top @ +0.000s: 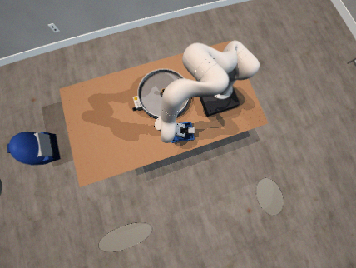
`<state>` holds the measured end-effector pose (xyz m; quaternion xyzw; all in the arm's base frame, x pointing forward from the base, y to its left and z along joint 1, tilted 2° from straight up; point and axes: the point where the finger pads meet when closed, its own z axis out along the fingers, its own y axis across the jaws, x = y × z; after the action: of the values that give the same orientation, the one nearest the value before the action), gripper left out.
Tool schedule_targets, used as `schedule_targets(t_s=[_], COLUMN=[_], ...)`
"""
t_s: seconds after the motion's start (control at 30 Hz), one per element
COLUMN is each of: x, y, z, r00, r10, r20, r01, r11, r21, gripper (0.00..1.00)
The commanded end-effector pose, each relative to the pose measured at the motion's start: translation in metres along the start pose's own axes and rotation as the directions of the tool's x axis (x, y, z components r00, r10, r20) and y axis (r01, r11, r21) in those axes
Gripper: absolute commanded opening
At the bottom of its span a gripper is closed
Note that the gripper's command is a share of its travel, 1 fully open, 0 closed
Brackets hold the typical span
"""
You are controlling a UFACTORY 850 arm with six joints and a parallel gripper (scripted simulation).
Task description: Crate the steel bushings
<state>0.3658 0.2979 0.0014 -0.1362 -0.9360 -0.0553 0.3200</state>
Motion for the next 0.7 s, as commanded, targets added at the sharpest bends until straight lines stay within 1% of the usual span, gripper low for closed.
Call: schedule_targets(t_s=[0.0,0.67], x=[-0.0004,-0.0037], y=[0.0006,0.0007], z=[-0.0004,0.0034], r00=[1.0,1.0], r10=[-0.001,-0.001], r20=[0.001,0.001], r01=[0.001,0.001], r11=[1.0,1.0], r21=[-0.001,-0.001], gripper=[0.0,0.0])
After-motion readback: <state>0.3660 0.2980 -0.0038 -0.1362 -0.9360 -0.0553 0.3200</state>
